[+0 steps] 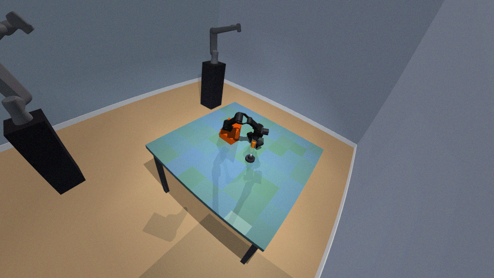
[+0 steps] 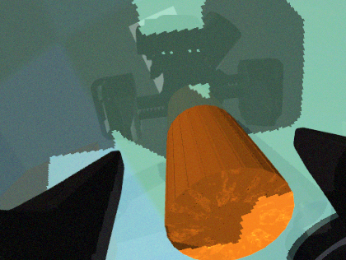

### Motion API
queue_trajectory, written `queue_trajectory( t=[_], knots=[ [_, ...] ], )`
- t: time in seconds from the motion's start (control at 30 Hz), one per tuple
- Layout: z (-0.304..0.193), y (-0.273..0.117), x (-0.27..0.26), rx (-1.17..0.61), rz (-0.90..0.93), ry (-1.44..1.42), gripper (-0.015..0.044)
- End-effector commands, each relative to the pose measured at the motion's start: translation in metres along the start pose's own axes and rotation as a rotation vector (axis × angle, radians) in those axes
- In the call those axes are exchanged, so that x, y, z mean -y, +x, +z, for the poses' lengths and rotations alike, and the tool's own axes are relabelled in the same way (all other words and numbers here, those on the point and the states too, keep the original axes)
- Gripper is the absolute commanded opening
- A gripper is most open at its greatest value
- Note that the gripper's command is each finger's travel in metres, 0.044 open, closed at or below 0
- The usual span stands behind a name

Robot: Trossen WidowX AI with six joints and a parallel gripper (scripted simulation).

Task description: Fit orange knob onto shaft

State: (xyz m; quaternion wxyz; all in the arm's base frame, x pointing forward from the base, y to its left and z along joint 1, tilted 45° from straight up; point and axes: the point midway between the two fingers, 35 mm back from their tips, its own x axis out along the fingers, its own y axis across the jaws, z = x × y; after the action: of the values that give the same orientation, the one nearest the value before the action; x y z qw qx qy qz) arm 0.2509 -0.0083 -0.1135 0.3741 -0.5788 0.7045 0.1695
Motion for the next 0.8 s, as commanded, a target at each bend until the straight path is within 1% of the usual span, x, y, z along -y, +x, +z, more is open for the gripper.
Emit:
queue_trajectory(
  t=[0.0, 0.33, 0.5, 0.63, 0.67, 0.77],
  knots=[
    [-0.002, 0.006, -0.002, -0.009, 0.001, -0.007, 0.0414],
    [-0.002, 0.006, -0.002, -0.009, 0.001, -0.007, 0.0151],
    [-0.002, 0.006, -0.002, -0.009, 0.001, -0.007, 0.0118],
    [0.001, -0.003, 0.001, -0.006, 0.001, -0.007, 0.0013],
    [0.002, -0.009, 0.002, -0.004, 0.001, -0.007, 0.0000],
    [0.007, -0.028, 0.006, 0.000, 0.002, -0.008, 0.0000]
  ],
)
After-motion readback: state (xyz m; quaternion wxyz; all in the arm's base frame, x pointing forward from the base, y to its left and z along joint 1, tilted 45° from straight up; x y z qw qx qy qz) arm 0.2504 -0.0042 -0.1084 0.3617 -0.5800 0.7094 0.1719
